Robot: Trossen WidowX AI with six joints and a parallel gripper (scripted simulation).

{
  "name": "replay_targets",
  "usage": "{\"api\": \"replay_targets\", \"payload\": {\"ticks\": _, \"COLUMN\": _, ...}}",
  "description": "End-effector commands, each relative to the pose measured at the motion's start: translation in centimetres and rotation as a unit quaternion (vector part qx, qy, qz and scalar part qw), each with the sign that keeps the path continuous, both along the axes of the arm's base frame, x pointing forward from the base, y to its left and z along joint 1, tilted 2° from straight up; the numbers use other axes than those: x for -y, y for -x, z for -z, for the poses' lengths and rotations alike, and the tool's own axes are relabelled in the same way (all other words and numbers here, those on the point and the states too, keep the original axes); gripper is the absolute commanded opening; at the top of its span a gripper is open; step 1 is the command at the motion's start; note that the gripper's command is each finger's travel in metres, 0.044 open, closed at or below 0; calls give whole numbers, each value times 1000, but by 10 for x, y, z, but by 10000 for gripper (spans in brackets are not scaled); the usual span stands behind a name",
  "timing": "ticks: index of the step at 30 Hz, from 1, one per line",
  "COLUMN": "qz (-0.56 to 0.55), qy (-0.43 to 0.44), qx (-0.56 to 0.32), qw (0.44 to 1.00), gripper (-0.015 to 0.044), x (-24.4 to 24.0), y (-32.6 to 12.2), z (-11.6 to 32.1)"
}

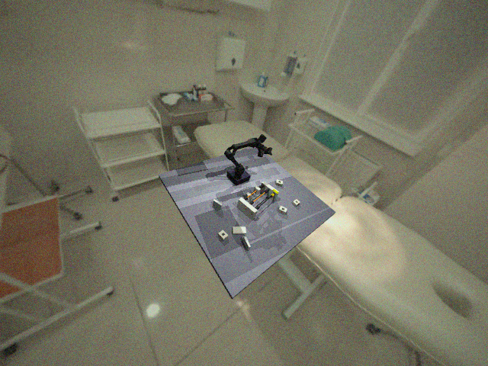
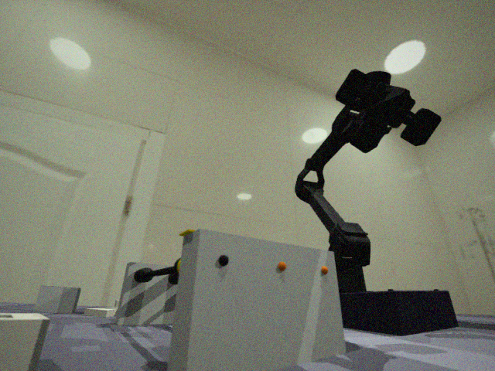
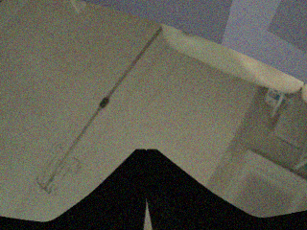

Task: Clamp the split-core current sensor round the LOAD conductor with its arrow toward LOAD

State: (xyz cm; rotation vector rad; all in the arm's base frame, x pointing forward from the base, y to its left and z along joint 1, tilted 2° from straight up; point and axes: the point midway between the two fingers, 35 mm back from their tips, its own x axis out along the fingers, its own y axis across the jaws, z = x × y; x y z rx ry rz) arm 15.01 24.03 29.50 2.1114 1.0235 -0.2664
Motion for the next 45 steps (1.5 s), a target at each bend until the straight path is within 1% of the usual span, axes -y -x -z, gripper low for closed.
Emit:
{"api": "replay_targets", "payload": {"ticks": 1, "qz": -1, "qy": 3, "qx": 5, "qw": 1000, "gripper": 26, "x": 0, "y": -2, "z": 0}}
{"api": "replay_targets", "payload": {"ticks": 3, "qz": -11, "qy": 31, "qx": 41, "qw": 999, "gripper": 79, "x": 5, "y": -14, "z": 0}}
{"api": "replay_targets", "payload": {"ticks": 8, "qz": -40, "qy": 152, "qx": 181, "qw": 971, "gripper": 210, "x": 28, "y": -62, "z": -3}}
{"api": "replay_targets", "payload": {"ticks": 13, "qz": -54, "qy": 297, "qx": 307, "qw": 902, "gripper": 341, "x": 64, "y": -104, "z": -7}}
{"api": "replay_targets", "payload": {"ticks": 17, "qz": -57, "qy": 365, "qx": 352, "qw": 860, "gripper": 440, "x": 83, "y": -119, "z": -9}}
{"api": "replay_targets", "payload": {"ticks": 24, "qz": -60, "qy": 477, "qx": 407, "qw": 777, "gripper": 440, "x": 115, "y": -140, "z": -13}}
{"api": "replay_targets", "payload": {"ticks": 31, "qz": -63, "qy": 592, "qx": 440, "qw": 673, "gripper": 440, "x": 151, "y": -155, "z": -17}}
{"api": "replay_targets", "payload": {"ticks": 38, "qz": -68, "qy": 704, "qx": 446, "qw": 549, "gripper": 440, "x": 190, "y": -164, "z": -22}}
{"api": "replay_targets", "payload": {"ticks": 45, "qz": -79, "qy": 806, "qx": 421, "qw": 408, "gripper": 440, "x": 230, "y": -166, "z": -27}}
